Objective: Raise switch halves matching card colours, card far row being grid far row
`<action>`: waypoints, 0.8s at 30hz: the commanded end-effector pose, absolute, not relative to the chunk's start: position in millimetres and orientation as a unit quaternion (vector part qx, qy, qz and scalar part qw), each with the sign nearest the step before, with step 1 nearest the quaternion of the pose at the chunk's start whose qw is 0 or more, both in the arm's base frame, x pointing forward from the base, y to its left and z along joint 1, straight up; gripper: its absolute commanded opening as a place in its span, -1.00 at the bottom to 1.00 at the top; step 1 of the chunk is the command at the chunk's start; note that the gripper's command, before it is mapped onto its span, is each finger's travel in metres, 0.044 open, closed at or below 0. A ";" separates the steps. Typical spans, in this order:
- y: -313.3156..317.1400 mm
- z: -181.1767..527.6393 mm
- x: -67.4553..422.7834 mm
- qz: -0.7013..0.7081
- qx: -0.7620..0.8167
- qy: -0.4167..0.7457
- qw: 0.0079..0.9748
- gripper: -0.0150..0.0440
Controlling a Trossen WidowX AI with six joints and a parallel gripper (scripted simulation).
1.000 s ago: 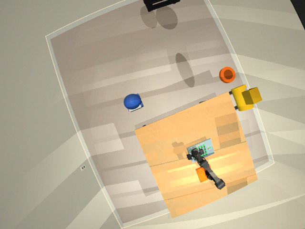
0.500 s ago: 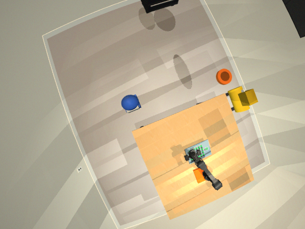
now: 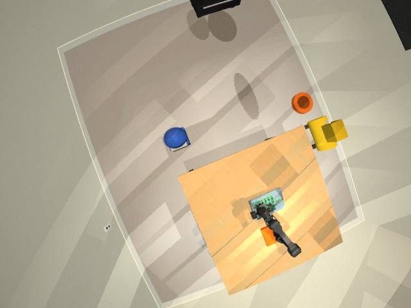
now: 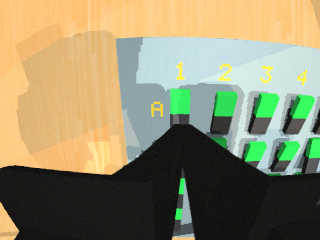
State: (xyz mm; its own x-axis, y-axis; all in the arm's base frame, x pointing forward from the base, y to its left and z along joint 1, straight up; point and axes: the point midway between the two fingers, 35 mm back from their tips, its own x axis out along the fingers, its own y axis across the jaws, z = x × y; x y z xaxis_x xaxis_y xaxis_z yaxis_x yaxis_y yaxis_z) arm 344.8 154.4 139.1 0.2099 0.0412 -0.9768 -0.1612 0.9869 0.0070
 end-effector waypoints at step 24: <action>65.1 152.5 284.3 0.063 -0.047 0.617 0.783 -0.49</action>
State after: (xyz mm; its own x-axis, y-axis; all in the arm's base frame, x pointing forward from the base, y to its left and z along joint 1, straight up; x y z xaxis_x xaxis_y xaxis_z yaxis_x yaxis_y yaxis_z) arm 285.2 65.7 152.1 0.2282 0.0351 -0.9730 -0.1512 0.9885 0.0002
